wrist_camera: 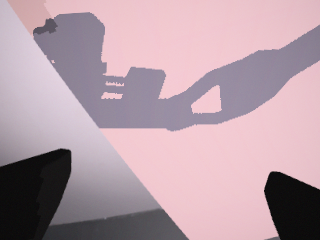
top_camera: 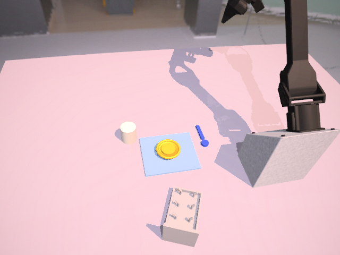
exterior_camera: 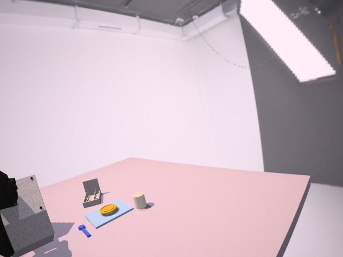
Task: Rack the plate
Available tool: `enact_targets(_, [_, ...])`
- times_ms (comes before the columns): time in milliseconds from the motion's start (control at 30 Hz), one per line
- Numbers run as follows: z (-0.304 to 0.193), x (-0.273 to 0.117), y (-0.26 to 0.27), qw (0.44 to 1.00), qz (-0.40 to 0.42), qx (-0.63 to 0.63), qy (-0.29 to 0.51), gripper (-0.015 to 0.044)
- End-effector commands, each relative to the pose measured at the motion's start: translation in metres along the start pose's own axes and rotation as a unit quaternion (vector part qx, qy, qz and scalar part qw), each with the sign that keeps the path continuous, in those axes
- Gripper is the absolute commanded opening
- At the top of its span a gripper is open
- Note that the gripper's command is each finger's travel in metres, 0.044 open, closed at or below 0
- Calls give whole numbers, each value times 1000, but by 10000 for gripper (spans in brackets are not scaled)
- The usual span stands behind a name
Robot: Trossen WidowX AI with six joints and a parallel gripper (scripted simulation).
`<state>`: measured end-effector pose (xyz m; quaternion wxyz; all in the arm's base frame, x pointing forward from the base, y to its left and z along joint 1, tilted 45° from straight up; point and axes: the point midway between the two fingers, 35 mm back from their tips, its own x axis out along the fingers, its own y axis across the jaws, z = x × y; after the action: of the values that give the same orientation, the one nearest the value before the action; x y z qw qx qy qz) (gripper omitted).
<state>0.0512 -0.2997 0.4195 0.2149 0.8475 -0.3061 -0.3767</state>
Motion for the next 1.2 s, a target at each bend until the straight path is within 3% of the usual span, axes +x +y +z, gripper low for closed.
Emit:
enact_targets(0, [0, 16, -8, 999, -21, -30, -3, 400])
enact_targets(600, [-14, 78, -51, 979, -103, -174, 2, 400])
enact_targets(1167, [-18, 142, -113, 914, -188, -359, -10, 400])
